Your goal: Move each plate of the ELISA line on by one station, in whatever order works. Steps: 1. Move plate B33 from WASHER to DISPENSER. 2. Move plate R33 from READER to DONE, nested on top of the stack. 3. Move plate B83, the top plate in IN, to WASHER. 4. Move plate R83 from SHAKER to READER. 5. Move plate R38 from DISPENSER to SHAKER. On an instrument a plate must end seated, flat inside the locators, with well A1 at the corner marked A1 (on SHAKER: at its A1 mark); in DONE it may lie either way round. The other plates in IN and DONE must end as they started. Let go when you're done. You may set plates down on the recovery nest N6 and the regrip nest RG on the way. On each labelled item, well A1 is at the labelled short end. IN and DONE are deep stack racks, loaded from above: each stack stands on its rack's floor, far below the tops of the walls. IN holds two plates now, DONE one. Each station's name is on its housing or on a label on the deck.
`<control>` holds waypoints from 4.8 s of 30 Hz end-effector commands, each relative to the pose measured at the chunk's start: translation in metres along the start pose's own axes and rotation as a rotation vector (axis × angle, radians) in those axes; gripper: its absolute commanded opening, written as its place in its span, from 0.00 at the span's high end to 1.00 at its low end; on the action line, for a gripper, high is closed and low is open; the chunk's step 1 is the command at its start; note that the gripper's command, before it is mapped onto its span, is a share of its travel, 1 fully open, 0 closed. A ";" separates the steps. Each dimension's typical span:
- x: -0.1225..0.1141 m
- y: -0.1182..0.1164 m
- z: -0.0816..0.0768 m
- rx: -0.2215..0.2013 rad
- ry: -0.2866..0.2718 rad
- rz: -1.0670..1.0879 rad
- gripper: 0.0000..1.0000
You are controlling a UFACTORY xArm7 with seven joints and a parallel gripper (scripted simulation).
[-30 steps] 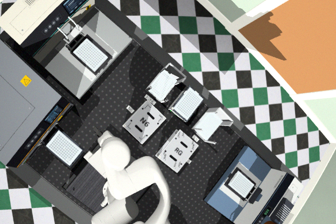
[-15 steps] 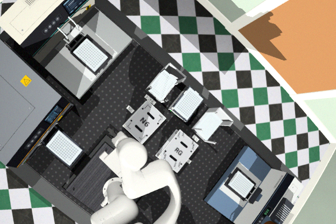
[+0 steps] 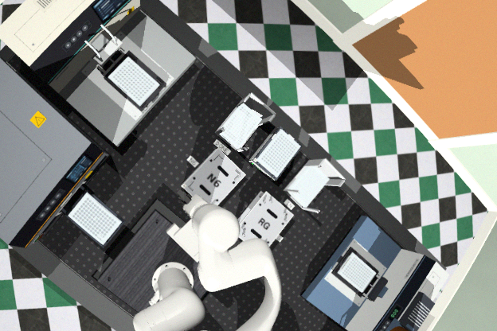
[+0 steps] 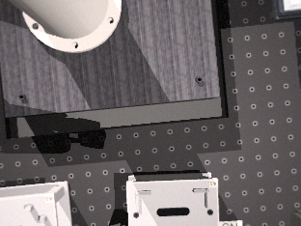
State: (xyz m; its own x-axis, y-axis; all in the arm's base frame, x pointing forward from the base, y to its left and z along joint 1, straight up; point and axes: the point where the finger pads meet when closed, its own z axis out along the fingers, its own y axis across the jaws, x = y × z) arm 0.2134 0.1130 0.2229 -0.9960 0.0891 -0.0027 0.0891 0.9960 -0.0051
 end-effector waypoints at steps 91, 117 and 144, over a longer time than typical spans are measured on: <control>-0.096 -0.100 0.041 -0.003 -0.002 1.160 0.00; -0.096 -0.100 0.040 -0.005 -0.001 2.120 0.00; -0.096 -0.100 0.040 -0.006 0.001 3.036 0.00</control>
State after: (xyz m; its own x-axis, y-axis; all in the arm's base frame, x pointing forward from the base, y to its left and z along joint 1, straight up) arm 0.2995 0.0049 0.1818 0.9934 0.1148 0.0006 0.1148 -0.9934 0.0009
